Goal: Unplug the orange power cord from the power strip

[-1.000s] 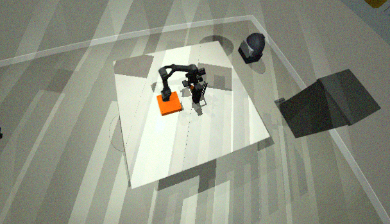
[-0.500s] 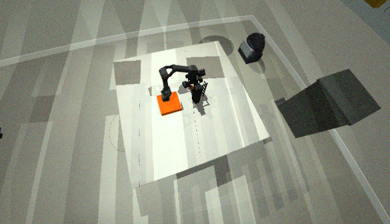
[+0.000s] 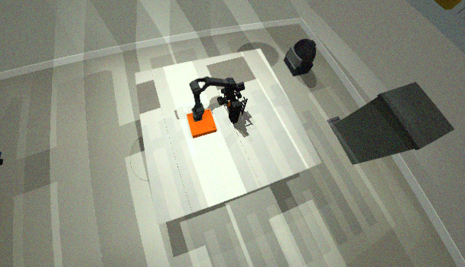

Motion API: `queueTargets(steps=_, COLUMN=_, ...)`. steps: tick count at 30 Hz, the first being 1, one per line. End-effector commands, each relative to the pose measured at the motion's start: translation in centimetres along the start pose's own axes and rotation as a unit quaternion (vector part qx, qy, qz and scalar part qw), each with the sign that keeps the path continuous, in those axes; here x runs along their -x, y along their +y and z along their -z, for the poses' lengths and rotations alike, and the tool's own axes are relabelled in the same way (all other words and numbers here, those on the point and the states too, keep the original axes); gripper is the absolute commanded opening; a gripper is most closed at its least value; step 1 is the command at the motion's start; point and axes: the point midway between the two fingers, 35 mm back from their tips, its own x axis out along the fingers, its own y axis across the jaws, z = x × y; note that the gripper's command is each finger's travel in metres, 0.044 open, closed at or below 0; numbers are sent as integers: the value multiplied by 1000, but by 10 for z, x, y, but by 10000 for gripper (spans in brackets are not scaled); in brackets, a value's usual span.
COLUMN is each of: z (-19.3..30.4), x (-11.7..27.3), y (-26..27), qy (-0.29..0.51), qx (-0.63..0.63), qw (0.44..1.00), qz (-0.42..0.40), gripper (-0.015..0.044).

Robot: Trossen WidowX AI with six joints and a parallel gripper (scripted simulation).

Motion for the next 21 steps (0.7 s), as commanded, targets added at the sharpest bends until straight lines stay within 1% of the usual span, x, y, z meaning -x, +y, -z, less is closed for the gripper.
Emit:
queueTargets(steps=1, z=-2, x=0, y=-1, qy=0, qx=0, qw=1000, qz=2, gripper=0)
queueTargets(steps=21, z=-33, x=0, y=-3, qy=-2, qx=1, qw=1000, qz=1, gripper=0)
